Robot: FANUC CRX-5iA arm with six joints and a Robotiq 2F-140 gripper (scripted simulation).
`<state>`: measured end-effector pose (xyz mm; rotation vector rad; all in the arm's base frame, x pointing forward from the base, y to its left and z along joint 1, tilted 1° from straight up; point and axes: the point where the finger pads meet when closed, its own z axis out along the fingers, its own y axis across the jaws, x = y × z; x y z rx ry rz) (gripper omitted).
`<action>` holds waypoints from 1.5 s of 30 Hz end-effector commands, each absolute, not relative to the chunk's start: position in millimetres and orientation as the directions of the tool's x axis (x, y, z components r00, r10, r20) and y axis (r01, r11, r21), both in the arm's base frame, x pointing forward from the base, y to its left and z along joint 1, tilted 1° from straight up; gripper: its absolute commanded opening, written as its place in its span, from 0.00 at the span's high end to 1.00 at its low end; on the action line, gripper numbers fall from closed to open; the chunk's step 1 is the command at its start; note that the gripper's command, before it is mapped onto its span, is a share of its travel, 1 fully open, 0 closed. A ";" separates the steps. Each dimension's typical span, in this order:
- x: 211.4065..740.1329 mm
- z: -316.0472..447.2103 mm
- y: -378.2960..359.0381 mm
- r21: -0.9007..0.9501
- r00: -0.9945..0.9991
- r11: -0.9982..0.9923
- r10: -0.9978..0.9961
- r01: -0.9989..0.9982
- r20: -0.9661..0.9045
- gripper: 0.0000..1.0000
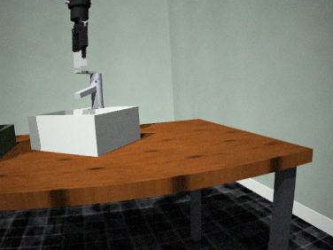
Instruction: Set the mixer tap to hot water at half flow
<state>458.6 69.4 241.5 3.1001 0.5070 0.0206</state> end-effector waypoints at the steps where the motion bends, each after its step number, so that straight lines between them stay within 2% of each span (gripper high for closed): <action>1: 458.7 241.7 69.5 0.002 0.948 -0.948 0.319 0.319 0.013 0.57; 45: 459.2 205.2 69.5 0.002 0.948 -0.948 0.319 0.319 0.013 0.57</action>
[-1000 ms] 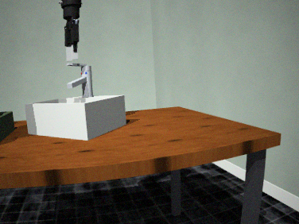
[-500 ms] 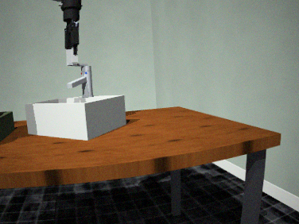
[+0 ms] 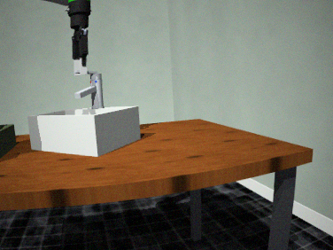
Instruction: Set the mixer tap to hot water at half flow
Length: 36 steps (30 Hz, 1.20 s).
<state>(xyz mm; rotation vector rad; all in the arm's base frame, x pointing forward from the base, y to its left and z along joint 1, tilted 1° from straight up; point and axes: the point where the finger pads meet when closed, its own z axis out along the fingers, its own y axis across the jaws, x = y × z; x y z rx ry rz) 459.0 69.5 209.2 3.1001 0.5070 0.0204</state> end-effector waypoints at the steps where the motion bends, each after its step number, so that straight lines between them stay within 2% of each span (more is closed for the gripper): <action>1: 459.2 203.8 69.5 0.002 0.948 -0.948 0.319 0.319 0.013 0.57; 36: 459.4 191.4 69.6 0.002 0.948 -0.948 0.319 0.319 0.013 0.57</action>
